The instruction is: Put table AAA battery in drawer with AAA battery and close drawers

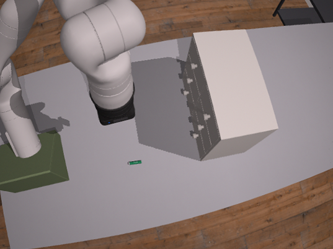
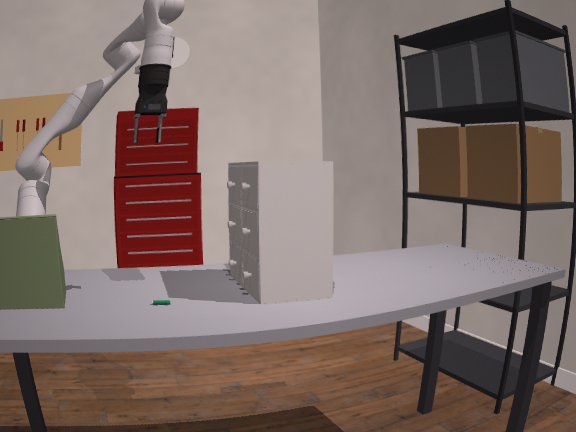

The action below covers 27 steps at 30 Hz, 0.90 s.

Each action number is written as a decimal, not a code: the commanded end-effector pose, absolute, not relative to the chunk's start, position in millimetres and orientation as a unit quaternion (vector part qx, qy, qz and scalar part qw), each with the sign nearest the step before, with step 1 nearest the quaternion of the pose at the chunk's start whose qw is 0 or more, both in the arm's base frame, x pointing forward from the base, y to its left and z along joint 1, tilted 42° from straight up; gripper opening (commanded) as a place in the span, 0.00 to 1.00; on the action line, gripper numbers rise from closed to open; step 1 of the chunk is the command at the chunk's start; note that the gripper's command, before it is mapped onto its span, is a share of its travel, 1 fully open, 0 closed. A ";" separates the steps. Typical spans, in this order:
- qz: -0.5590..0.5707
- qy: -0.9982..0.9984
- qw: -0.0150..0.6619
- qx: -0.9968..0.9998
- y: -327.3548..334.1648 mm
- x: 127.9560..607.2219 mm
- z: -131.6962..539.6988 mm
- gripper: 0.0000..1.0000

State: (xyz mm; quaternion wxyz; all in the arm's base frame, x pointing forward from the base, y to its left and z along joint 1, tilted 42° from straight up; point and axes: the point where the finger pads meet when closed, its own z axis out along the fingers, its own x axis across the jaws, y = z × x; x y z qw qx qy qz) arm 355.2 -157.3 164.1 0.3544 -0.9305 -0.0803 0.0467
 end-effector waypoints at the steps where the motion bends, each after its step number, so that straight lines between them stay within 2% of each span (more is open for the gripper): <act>1: 0.043 -0.073 0.355 -0.931 -162.9 355.6 163.6 1.00; 27: 0.035 -0.058 0.358 -0.931 -173.6 356.5 162.0 1.00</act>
